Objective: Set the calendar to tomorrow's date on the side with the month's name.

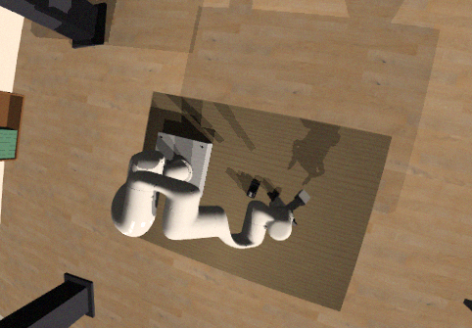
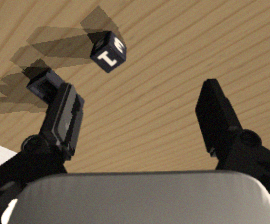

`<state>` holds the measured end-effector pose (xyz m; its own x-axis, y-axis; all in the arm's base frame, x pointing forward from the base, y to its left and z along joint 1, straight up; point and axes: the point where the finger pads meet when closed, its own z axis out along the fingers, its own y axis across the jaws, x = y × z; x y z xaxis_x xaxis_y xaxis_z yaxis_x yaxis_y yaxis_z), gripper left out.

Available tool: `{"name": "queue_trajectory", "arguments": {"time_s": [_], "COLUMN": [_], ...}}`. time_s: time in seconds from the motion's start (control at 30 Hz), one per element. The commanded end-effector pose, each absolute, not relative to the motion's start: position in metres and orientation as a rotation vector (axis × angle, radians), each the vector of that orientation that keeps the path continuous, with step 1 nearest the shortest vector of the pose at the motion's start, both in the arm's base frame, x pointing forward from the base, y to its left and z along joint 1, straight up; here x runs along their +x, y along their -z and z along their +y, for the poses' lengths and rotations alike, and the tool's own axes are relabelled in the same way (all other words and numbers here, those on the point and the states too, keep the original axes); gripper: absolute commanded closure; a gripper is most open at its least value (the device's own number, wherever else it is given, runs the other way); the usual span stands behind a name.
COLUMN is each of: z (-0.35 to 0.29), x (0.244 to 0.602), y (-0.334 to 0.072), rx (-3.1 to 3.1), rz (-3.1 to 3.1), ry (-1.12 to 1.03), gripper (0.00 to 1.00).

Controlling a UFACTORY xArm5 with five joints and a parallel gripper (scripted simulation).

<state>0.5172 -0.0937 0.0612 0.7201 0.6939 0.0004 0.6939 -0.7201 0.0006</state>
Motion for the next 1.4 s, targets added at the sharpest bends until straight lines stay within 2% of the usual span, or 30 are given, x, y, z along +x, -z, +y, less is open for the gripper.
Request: {"name": "queue_trajectory", "arguments": {"time_s": [0.0,0.93,1.37], "z": [-0.094,-0.097,-0.097], "x": [0.521,0.533,0.534], "y": [-0.063,-0.064,-0.064], "rx": [2.999,3.137,3.13], "rz": [0.931,-0.153,-0.268], "ry": [-0.005,-0.005,-0.005], "gripper": [0.0,0.0,0.0]}}
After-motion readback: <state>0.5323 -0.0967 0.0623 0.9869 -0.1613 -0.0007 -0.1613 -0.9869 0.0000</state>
